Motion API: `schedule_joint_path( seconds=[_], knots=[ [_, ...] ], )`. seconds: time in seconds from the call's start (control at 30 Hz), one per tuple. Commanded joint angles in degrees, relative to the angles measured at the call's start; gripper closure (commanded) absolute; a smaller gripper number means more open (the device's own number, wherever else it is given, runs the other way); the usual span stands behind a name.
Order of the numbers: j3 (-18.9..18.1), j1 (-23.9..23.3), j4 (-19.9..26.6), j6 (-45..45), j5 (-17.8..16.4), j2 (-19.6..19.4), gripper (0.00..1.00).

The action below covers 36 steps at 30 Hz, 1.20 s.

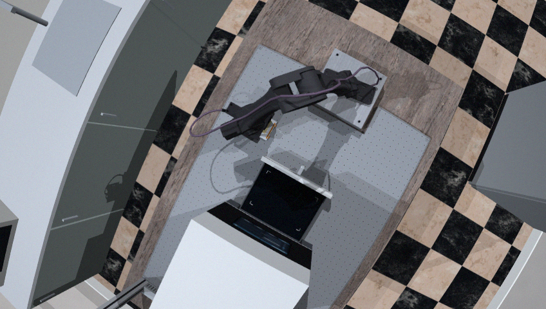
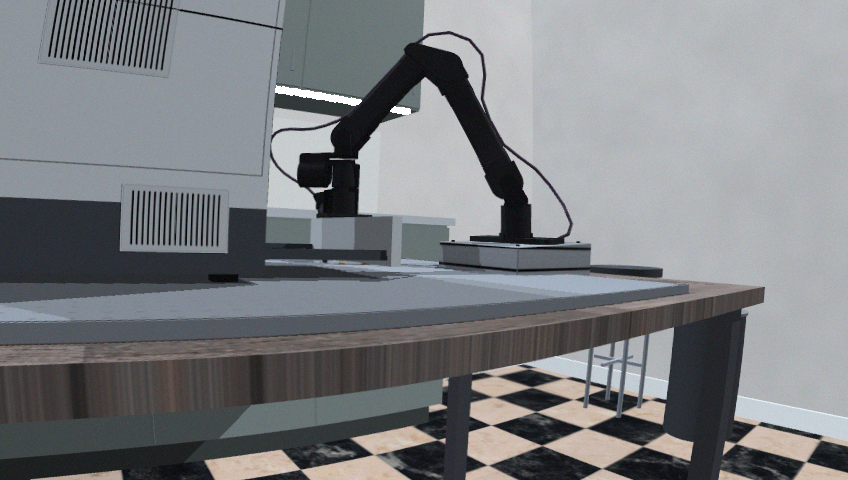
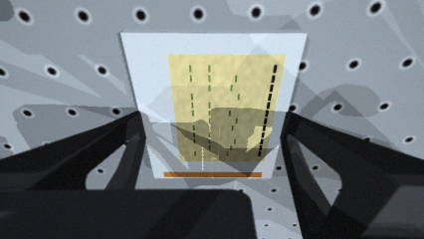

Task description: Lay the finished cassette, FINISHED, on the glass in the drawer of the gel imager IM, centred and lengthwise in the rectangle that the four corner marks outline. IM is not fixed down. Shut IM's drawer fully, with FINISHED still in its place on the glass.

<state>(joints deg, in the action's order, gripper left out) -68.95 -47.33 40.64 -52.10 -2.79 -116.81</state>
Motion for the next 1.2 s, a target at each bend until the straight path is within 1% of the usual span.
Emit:
schedule_joint_path(
  seconds=[0.0, 0.2, 0.23, 0.27, 0.33, 0.37, 0.53, 0.57, 0.63, 1.03, 1.1, 1.13, 1.17],
  knots=[
    [-1.1, 0.0, 0.2, -0.2, 0.2, 0.4, 1.0],
    [-1.1, 0.0, 0.2, -0.2, 0.2, 0.4, 1.0],
    [1.0, 0.7, -0.3, -0.6, 0.6, 1.9, 1.0],
    [0.9, 0.6, 0.8, -0.6, 0.7, 2.1, 1.0],
    [-1.2, 0.6, 1.3, -0.4, 0.6, 2.5, 1.0],
    [-1.7, 0.6, 1.6, -0.4, 0.6, 2.7, 1.0],
    [-2.0, 0.2, 2.3, -0.3, 0.6, 3.2, 1.0],
    [-2.1, 0.2, 2.7, -0.3, 0.6, 2.6, 1.0],
    [-2.3, 0.1, 3.2, -0.2, 0.6, 3.7, 1.0],
    [-3.8, -0.4, 6.4, 0.2, 0.6, 5.5, 1.0],
    [-3.8, -0.4, 6.4, 0.2, 0.6, 5.5, 1.0],
    [-4.0, -0.5, 6.8, 0.2, 0.6, 4.8, 1.0],
    [-4.1, -0.5, 7.0, 0.3, 0.6, 5.6, 1.0]
  ],
)
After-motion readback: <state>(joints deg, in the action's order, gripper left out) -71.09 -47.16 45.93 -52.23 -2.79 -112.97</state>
